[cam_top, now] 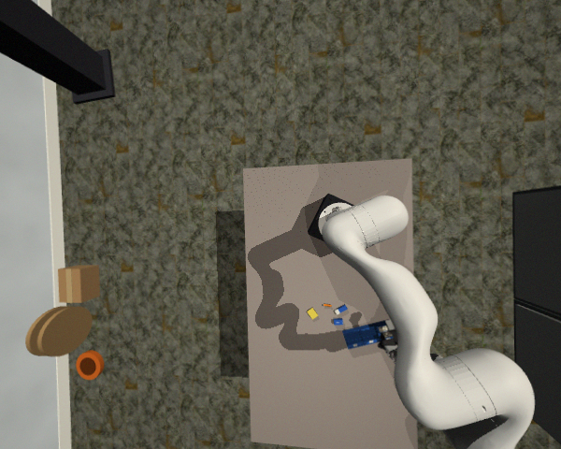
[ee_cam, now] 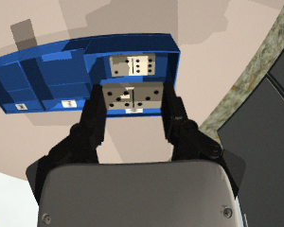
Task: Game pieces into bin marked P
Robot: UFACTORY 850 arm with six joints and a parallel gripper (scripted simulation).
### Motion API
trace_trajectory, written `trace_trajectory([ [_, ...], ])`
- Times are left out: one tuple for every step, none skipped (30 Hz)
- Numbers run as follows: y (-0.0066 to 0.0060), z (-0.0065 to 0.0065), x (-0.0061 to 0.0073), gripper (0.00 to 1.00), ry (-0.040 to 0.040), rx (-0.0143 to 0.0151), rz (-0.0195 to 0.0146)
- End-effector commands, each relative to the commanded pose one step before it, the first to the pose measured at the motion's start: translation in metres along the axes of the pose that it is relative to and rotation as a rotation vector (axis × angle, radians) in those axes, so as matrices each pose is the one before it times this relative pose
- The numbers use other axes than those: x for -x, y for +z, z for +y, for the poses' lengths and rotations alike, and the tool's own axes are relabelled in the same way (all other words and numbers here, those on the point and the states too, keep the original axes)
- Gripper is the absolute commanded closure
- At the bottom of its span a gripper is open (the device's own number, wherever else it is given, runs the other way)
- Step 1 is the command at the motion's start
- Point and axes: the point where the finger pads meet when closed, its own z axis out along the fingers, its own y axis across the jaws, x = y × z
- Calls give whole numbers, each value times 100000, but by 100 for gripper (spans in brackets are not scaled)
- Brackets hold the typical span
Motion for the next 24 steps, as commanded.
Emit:
trace_trajectory([
  [411, 8, 121, 100, -7, 159, -166],
  [-7, 2, -1, 100, 1, -11, -1],
  [2, 0, 7, 100, 0, 3, 0],
  [1, 0, 7, 100, 0, 2, 0],
  [0, 0, 0, 100, 0, 0, 0],
  [0, 0, 0, 100, 0, 0, 0],
  [2, 0, 5, 100, 0, 4, 0],
  [0, 0, 3, 100, 0, 1, 0],
  [0, 0, 2, 100, 0, 1, 0],
  [0, 0, 1, 100, 0, 0, 0],
  [0, 0, 1, 100, 0, 0, 0],
  [0, 0, 0, 100, 0, 0, 0],
  [0, 0, 0, 100, 0, 0, 0],
  [0, 0, 0, 100, 0, 0, 0],
  [0, 0, 0, 100, 0, 0, 0],
  [-9, 0, -1, 29, -1, -6, -6],
  [2, 0, 1, 29, 0, 1, 1],
  [1, 0, 0, 29, 0, 1, 1],
  [0, 0, 0, 29, 0, 0, 0],
  [0, 0, 0, 29, 0, 0, 0],
  [0, 0, 0, 29, 0, 0, -1],
  [0, 0, 0, 29, 0, 0, 0],
  [0, 0, 0, 29, 0, 0, 0],
  [-1, 0, 2, 29, 0, 0, -3],
])
